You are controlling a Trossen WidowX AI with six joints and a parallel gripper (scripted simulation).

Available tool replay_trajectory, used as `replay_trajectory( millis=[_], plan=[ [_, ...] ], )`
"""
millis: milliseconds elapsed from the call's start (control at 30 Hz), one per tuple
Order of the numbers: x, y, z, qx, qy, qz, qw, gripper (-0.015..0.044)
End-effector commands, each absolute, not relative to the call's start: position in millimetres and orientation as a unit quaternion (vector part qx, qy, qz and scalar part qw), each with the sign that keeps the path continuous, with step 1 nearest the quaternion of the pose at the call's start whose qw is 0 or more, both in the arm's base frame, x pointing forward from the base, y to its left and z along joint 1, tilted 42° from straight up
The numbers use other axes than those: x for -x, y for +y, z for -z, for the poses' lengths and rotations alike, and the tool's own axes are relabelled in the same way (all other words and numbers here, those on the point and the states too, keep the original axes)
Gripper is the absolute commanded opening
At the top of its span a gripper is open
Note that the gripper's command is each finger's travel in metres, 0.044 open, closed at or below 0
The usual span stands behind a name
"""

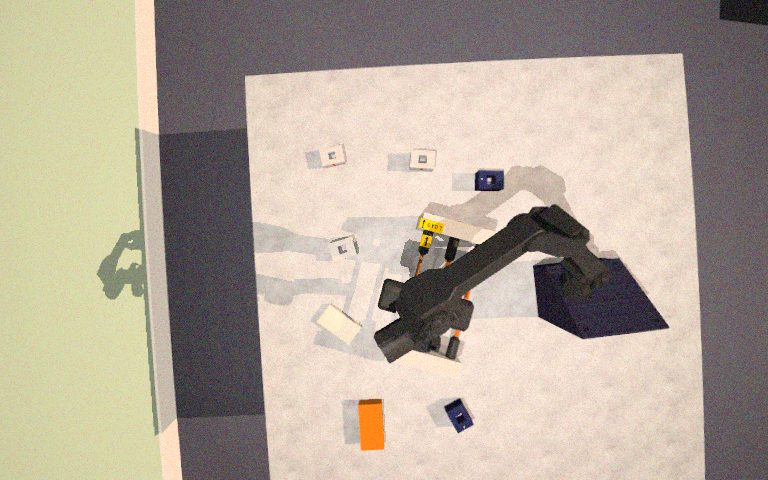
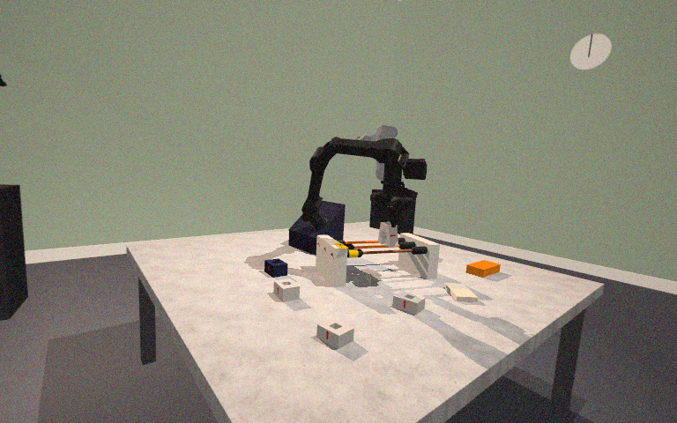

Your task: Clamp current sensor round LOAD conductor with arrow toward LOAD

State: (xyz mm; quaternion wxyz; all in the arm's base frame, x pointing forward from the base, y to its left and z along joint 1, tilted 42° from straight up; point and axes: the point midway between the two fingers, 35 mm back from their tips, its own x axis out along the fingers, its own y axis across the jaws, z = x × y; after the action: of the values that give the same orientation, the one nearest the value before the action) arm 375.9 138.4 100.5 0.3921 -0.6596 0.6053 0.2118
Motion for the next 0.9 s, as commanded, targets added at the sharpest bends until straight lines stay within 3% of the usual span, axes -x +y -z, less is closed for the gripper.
replay_trajectory(
  millis=[0, 867],
  plan=[
    [-386, 135, -104, 0.662, 0.604, -0.210, 0.391, 0.0000],
    [-395, 109, -74, 0.662, 0.604, -0.209, 0.391, 0.0000]
  ],
)
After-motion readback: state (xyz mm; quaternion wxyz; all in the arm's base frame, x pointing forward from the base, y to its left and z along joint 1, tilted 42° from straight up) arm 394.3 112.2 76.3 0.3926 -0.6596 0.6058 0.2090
